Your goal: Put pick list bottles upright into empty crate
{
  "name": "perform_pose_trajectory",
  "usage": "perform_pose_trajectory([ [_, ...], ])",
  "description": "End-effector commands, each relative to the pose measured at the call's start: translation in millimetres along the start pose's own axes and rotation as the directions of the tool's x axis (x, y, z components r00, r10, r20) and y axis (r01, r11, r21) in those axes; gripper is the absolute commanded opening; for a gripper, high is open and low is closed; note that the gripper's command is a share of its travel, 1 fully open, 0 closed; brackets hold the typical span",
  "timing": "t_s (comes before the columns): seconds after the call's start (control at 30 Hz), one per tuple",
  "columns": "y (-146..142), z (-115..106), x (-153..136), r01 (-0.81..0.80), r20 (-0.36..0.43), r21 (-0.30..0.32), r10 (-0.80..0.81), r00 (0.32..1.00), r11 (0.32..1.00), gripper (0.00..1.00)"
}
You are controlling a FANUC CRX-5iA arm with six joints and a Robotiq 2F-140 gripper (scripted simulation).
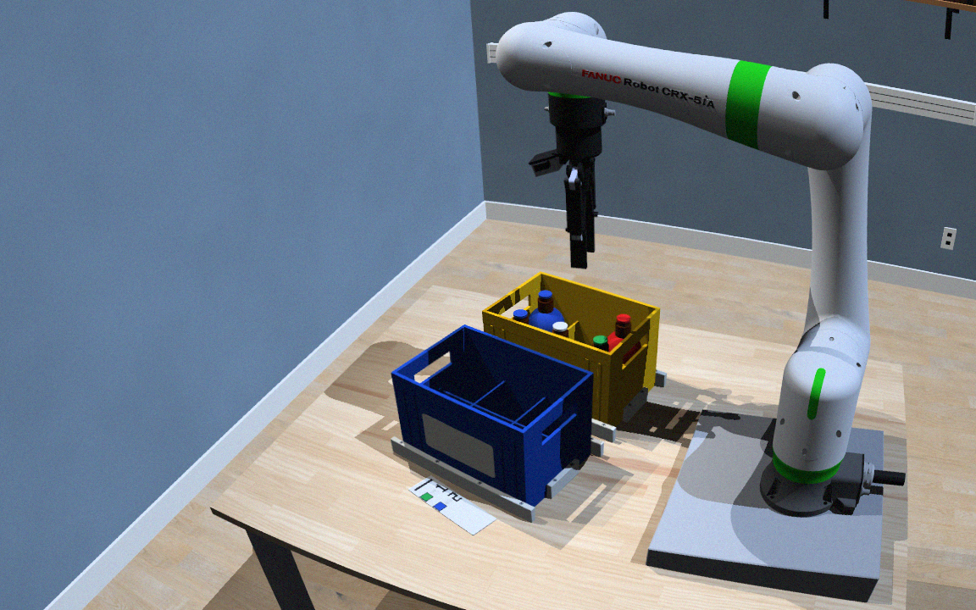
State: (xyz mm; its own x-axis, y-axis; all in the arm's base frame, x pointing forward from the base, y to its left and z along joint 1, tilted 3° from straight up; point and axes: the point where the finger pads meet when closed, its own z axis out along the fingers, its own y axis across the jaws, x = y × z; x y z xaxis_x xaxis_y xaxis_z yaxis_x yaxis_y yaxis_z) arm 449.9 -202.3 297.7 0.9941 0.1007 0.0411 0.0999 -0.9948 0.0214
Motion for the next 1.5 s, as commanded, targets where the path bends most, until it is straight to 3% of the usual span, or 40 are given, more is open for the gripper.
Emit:
perform_pose_trajectory([
  [0.0,-7,8,-6,0.090,-0.010,-0.005,-0.090,0.996,0.996,0.44],
  [0.37,-37,46,-31,0.428,-0.007,-0.008,-0.428,0.904,0.904,0.44],
  [0.6,-51,63,-43,0.428,-0.007,-0.008,-0.428,0.904,0.904,0.44],
  [1.47,-52,83,-43,0.428,-0.007,-0.008,-0.428,0.904,0.904,0.44],
])
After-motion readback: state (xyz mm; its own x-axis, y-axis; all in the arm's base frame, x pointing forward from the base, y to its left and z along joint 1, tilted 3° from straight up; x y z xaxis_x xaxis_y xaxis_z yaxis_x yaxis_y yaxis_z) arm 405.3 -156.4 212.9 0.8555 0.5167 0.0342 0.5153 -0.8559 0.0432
